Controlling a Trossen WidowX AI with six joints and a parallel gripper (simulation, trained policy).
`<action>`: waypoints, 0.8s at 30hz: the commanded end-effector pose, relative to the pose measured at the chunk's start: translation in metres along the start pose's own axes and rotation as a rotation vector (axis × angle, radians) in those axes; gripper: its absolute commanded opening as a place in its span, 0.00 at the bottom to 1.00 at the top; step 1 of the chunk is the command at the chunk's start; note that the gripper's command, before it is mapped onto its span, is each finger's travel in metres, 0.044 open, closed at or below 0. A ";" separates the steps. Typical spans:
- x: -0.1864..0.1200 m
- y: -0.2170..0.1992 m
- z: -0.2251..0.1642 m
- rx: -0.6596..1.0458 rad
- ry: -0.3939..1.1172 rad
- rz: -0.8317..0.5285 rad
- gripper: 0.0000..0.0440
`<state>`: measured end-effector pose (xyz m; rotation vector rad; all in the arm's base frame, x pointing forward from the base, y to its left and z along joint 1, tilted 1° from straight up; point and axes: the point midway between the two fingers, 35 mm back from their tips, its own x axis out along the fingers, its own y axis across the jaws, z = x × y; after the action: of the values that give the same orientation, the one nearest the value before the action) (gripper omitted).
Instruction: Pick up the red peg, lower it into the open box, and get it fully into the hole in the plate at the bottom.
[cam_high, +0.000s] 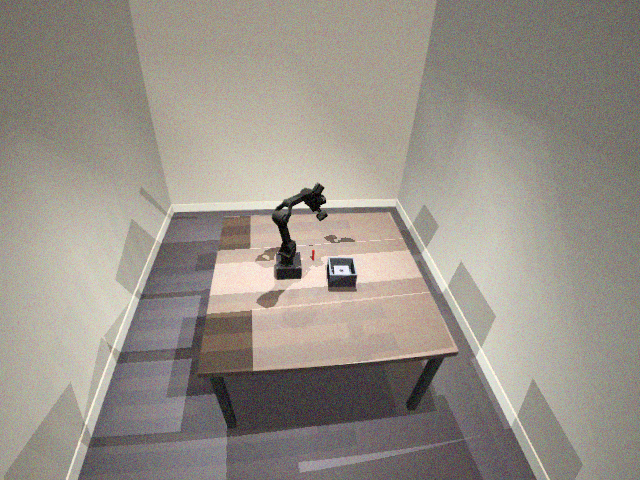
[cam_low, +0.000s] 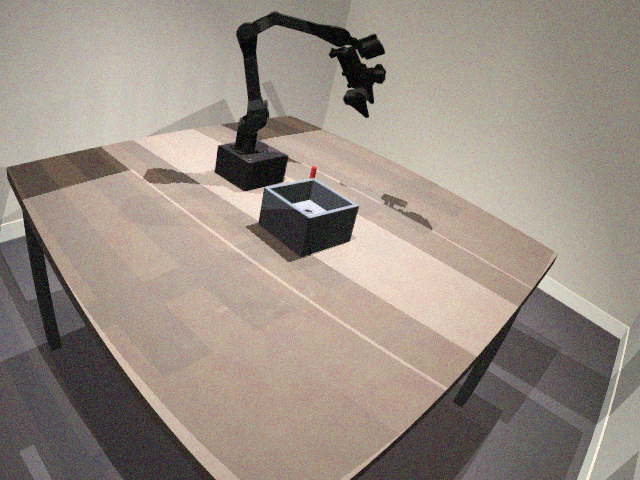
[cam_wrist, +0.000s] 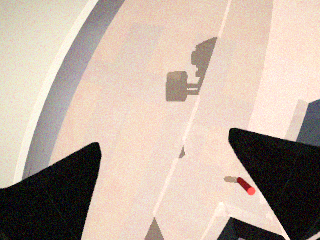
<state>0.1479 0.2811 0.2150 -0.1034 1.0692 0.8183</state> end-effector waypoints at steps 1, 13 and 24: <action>0.005 -0.019 -0.007 0.118 0.028 -0.053 1.00; 0.019 -0.072 -0.037 0.494 0.109 -0.219 1.00; 0.030 -0.111 -0.075 0.827 0.184 -0.394 1.00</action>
<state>0.1718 0.1957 0.1329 0.2813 1.3993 0.0773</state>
